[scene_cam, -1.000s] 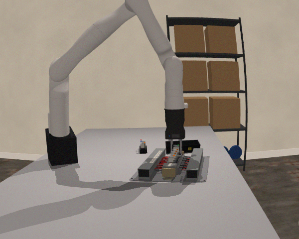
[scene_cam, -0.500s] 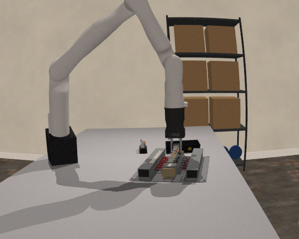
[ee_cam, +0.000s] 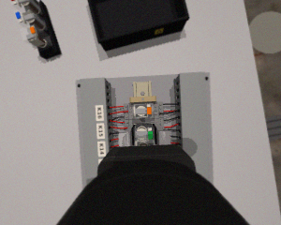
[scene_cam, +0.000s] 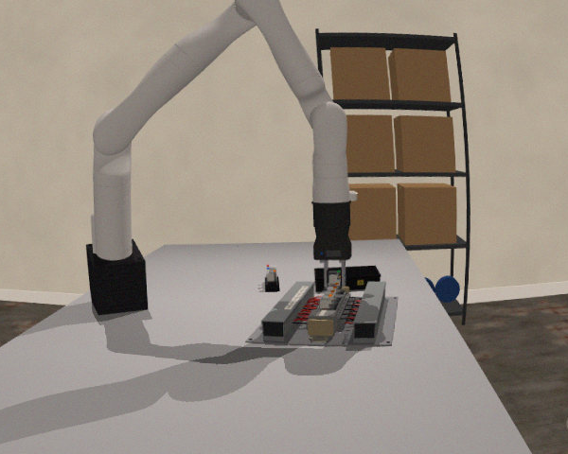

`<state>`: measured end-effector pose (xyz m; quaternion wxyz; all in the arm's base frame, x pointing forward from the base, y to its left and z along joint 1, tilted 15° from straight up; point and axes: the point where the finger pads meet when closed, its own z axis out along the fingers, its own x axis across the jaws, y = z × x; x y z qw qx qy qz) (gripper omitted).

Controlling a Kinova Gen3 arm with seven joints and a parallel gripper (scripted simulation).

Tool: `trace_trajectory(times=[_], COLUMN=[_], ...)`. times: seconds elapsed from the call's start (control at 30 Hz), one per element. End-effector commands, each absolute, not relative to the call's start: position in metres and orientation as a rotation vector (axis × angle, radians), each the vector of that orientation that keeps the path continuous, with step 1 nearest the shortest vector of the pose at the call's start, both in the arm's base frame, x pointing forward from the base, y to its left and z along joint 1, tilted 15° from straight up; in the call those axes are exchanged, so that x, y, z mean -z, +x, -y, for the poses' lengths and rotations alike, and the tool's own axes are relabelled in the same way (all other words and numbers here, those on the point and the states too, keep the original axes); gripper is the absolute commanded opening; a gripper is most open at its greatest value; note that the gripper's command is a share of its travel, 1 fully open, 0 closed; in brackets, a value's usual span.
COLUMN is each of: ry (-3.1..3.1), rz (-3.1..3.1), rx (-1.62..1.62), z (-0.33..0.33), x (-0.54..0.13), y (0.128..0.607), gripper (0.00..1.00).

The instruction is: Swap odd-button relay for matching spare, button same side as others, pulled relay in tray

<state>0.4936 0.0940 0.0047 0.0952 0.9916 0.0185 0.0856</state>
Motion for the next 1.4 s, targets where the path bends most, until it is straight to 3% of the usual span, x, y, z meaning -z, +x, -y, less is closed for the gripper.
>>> trace_trajectory(times=[0.0, 1.37], ry=[2.94, 2.94], rz=[-0.055, -0.055], rx=[-0.257, -0.257], z=[-0.095, -0.098], x=[-0.006, -0.019], y=[0.494, 0.493], gripper=[0.0, 0.0])
